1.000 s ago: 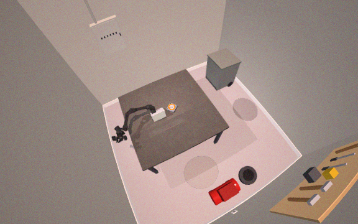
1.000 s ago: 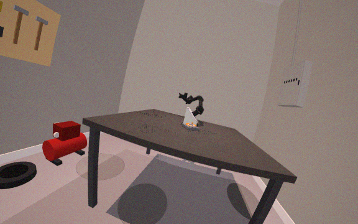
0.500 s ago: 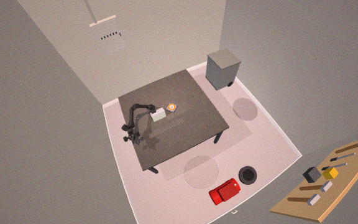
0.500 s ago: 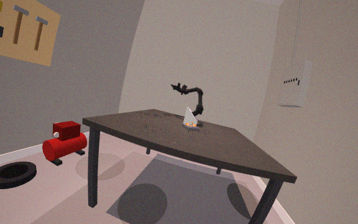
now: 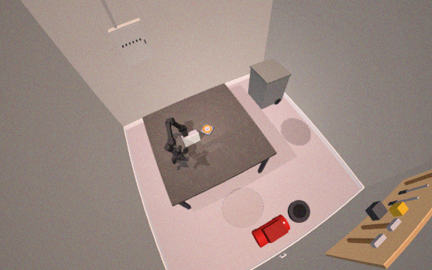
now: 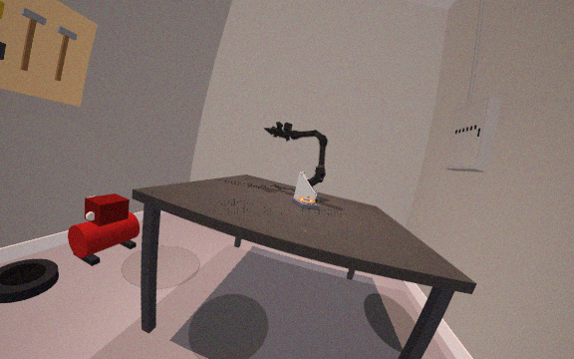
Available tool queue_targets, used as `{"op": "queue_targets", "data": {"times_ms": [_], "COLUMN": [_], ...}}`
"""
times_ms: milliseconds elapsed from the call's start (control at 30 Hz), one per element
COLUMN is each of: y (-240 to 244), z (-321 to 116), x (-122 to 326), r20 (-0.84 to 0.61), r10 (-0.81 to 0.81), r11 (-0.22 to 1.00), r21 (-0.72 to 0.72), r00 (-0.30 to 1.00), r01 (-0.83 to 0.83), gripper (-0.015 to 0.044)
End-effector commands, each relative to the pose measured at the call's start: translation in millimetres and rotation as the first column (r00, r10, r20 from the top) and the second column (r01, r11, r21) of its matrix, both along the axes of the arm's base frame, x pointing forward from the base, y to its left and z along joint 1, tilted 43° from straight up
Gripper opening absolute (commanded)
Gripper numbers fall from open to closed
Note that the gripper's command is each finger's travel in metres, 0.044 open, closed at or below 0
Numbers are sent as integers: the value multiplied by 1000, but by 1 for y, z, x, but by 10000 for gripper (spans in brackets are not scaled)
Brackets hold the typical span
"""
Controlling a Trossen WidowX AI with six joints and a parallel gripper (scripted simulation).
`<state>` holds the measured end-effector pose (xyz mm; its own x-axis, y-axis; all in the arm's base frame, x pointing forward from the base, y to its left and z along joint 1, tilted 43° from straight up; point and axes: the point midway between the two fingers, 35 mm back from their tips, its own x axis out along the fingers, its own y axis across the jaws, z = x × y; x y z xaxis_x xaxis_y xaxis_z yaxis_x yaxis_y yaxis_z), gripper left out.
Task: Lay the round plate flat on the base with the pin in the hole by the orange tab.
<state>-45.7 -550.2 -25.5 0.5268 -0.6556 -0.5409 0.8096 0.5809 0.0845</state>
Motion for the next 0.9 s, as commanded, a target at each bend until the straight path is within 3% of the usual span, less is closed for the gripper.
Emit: {"op": "queue_targets", "data": {"times_ms": [0,133,467,667,867], "y": [22,43,152,221,325], "z": [2,2,4,7,14], "x": [70,119,252,296,330], "r20": [10,21,58,76,101], "r10": [123,211,491,614,763], "r11": [989,967,800,674,465], "r21": [82,144,364,466,601], "r00": [992,977,869,785,639], "r01": [-123,-211,-477,-573,-650], "gripper": [0,0,0,0,0]}}
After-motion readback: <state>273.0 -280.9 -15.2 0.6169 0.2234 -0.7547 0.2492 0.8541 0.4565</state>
